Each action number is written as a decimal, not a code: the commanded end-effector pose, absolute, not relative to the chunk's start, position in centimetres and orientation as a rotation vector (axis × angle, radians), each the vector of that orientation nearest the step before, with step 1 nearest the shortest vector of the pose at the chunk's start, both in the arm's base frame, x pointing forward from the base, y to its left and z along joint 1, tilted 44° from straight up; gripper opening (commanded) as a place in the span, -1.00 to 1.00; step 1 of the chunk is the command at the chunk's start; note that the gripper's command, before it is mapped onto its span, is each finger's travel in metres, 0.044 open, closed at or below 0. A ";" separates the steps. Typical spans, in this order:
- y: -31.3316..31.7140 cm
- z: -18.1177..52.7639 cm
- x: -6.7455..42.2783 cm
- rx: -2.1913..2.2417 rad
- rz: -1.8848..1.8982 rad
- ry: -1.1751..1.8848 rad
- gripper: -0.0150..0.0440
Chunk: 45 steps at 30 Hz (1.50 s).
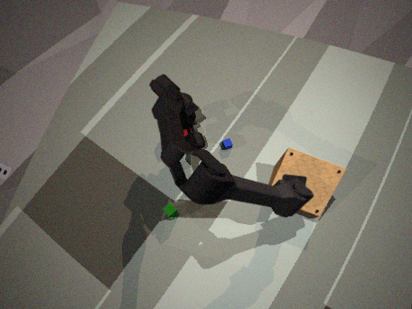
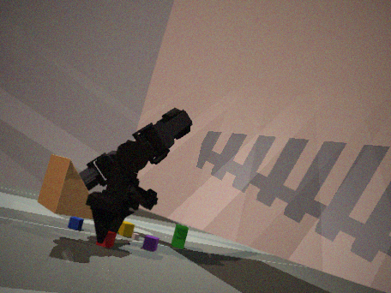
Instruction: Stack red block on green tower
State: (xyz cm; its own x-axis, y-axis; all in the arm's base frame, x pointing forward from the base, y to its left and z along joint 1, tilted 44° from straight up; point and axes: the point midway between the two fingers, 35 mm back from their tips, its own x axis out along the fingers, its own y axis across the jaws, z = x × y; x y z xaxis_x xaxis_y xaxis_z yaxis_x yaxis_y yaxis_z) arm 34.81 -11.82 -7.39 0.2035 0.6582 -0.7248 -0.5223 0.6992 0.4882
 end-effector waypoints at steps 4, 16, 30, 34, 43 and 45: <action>-11.8 -7.4 34.8 0.151 0.828 1.087 0.02; -12.5 -6.7 34.6 0.150 0.828 1.088 -0.49; -17.6 -1.2 33.0 0.149 0.826 1.090 -0.49; -18.9 0.2 32.7 0.149 0.826 1.091 -0.49; -19.7 0.9 32.4 0.149 0.826 1.091 -0.49; -19.4 1.3 32.6 0.148 0.825 1.092 -0.49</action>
State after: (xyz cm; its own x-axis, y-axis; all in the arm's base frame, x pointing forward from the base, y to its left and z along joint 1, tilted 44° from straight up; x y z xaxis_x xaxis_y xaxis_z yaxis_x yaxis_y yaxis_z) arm 32.44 -19.54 0.90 0.2062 0.6589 -0.7234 -0.5147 0.7018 0.4925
